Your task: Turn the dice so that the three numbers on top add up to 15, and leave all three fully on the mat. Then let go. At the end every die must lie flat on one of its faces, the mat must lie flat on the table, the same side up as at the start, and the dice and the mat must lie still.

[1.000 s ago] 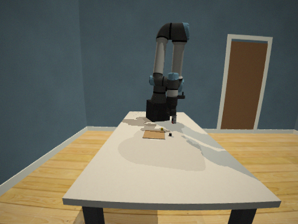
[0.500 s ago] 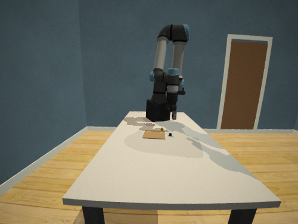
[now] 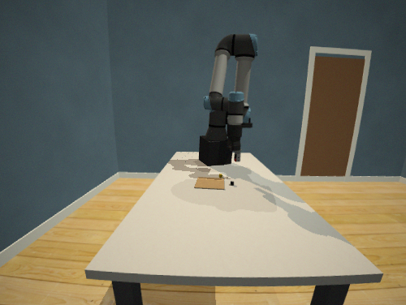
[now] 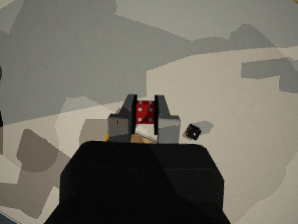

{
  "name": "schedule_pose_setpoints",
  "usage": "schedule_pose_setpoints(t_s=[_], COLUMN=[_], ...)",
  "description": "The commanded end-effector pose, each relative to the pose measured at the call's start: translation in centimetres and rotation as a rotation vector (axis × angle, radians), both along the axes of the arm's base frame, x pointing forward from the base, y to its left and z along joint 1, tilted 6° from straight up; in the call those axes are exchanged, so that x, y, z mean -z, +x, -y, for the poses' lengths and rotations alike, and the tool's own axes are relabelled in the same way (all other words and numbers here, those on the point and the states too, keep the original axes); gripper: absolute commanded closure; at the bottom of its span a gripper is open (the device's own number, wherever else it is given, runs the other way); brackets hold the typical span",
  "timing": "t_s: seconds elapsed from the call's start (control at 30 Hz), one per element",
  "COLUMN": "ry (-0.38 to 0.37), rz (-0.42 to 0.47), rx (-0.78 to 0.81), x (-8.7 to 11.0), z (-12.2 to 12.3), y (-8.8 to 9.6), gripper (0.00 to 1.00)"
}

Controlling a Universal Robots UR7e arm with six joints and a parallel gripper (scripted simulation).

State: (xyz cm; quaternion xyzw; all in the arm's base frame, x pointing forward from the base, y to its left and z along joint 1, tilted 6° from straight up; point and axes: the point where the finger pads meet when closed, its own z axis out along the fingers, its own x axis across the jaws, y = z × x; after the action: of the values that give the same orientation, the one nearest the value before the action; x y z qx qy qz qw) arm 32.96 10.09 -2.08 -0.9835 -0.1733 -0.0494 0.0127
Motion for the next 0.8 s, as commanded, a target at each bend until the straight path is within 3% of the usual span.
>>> schedule_pose_setpoints(t_s=[0.0, 0.23, 0.5, 0.6, 0.77], ry=[0.000, 0.005, 0.026, 0.026, 0.039], rz=[0.006, 0.002, -0.008, -0.008, -0.012], rx=[0.001, 0.057, 0.282, 0.288, 0.411], x=[-0.2, -0.2, -0.2, -0.2, -0.3], z=[0.1, 1.7, 8.3, 8.5, 12.2], y=[0.3, 0.7, 1.8, 1.8, 1.8], gripper=[0.66, 0.66, 0.66, 0.66, 0.66])
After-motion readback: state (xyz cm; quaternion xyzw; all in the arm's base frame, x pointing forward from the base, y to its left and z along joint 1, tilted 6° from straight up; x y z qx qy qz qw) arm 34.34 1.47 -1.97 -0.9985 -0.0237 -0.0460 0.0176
